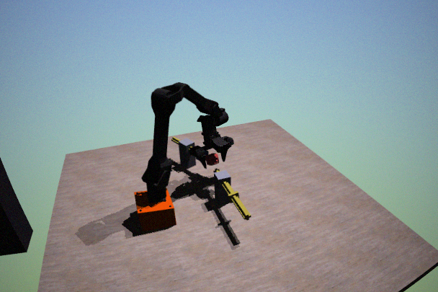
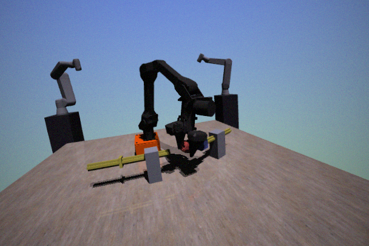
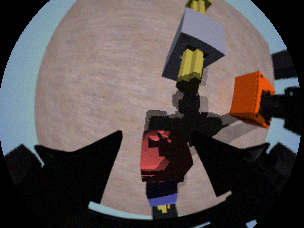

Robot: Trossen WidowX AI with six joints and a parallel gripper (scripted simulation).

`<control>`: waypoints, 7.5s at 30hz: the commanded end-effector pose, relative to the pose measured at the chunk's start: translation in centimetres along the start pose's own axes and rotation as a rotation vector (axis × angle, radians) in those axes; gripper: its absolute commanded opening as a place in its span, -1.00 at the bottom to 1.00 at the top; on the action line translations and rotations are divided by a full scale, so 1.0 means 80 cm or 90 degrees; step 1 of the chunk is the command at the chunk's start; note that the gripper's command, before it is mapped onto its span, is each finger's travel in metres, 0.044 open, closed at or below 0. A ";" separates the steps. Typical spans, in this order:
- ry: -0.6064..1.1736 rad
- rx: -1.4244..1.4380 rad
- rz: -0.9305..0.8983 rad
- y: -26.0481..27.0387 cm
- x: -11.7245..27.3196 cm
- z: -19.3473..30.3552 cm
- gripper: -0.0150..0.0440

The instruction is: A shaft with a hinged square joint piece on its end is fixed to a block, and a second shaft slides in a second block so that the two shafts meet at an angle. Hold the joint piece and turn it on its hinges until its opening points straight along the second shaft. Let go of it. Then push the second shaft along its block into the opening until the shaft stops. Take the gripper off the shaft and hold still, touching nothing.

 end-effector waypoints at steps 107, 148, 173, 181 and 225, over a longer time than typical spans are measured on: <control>-0.002 0.002 0.007 -0.002 -0.018 0.000 0.12; 0.144 -0.104 -0.023 -0.018 -0.034 -0.021 -0.49; 0.205 -0.150 -0.044 -0.027 -0.042 -0.027 -0.49; 0.205 -0.150 -0.044 -0.027 -0.042 -0.027 -0.05; 0.019 -0.140 0.030 -0.010 -0.002 0.002 1.00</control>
Point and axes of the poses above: the point midway between the two fingers, 35 mm back from their tips, its own x axis back along the fingers, its own y axis across the jaws, z = x × y, the point moved 9 cm from there along x, back along the fingers, and after that the axes turned 15 degrees about x, right-handed, at the moved point
